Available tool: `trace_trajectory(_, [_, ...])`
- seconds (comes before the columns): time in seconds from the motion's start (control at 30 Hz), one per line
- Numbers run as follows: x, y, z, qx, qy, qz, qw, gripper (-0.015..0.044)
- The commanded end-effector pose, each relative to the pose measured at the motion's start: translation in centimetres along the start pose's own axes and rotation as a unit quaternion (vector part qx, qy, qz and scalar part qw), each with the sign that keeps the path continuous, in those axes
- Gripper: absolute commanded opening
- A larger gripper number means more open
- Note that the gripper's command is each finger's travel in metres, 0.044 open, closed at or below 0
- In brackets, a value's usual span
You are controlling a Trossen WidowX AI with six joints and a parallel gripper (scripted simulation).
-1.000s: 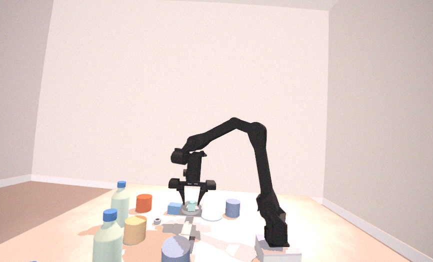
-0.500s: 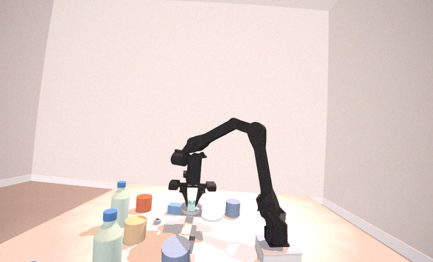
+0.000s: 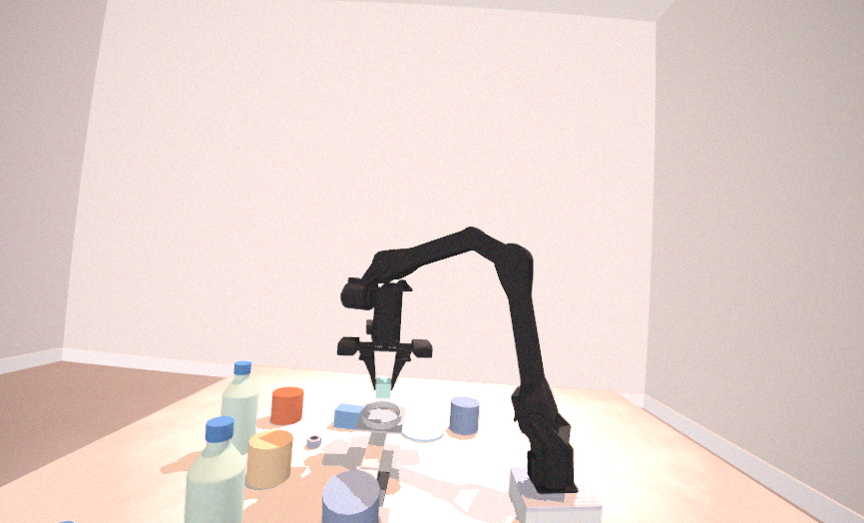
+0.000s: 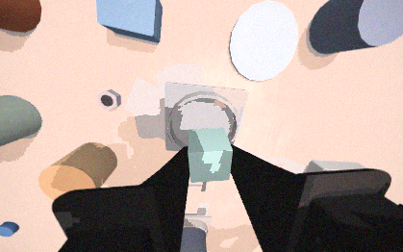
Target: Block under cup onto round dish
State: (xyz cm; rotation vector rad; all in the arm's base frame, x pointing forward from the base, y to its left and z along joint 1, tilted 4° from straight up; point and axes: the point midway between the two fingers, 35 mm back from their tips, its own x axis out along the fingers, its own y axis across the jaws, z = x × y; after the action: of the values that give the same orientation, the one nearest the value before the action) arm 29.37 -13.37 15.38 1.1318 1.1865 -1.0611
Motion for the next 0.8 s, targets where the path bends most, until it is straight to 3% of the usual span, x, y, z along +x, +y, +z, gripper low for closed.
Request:
trace_trajectory(0.0, [-2.5,0.0,0.1,-0.001,-0.005,0.006,1.0,0.0])
trace_trajectory(0.33, [-4.5,-0.3,0.0,0.001,-0.005,0.005,1.0,0.0])
trace_trajectory(0.77, [1.8,-5.5,6.8,0.0,-0.007,0.002,1.0,0.0])
